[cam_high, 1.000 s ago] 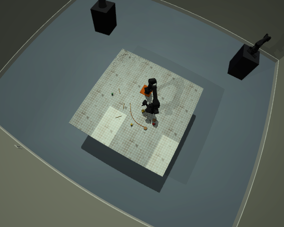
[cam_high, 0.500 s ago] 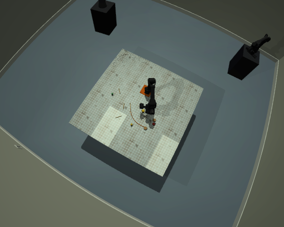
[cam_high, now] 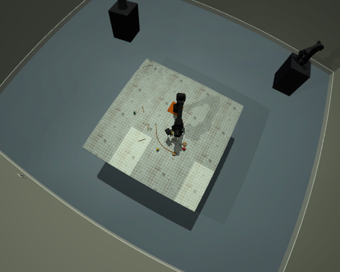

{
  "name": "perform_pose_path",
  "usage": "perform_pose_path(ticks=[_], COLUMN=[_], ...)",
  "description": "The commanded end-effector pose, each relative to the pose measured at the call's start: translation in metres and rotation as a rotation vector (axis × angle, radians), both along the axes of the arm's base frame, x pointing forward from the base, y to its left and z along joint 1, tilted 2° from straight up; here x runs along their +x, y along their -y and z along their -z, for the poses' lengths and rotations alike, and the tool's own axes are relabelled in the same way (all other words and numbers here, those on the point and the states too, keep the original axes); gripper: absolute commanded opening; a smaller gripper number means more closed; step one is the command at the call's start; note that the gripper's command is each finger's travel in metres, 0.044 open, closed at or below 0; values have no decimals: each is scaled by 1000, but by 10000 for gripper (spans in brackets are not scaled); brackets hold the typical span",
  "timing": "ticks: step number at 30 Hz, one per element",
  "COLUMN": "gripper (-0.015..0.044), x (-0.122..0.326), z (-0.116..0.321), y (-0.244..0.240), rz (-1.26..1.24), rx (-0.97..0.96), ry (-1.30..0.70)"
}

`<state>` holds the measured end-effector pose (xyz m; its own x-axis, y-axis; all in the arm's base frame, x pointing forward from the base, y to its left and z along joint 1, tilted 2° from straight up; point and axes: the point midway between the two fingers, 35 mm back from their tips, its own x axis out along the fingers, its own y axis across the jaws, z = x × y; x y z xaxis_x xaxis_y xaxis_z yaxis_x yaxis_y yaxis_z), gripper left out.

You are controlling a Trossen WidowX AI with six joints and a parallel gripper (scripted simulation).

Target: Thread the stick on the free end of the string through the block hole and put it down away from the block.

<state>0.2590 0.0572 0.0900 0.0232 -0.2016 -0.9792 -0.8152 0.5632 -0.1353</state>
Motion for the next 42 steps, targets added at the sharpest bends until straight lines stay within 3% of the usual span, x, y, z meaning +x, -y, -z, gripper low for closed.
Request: perform_pose_path(ticks=[1, 5, 31, 38, 42], gripper=[440, 440, 440, 256, 238], x=[12, 13, 13, 13, 13], z=[-10, -11, -11, -11, -11], y=[5, 5, 6, 6, 6], rz=[-694, -820, -820, -820, -816], rx=[200, 214, 214, 214, 210], ry=[-64, -65, -65, -65, -67])
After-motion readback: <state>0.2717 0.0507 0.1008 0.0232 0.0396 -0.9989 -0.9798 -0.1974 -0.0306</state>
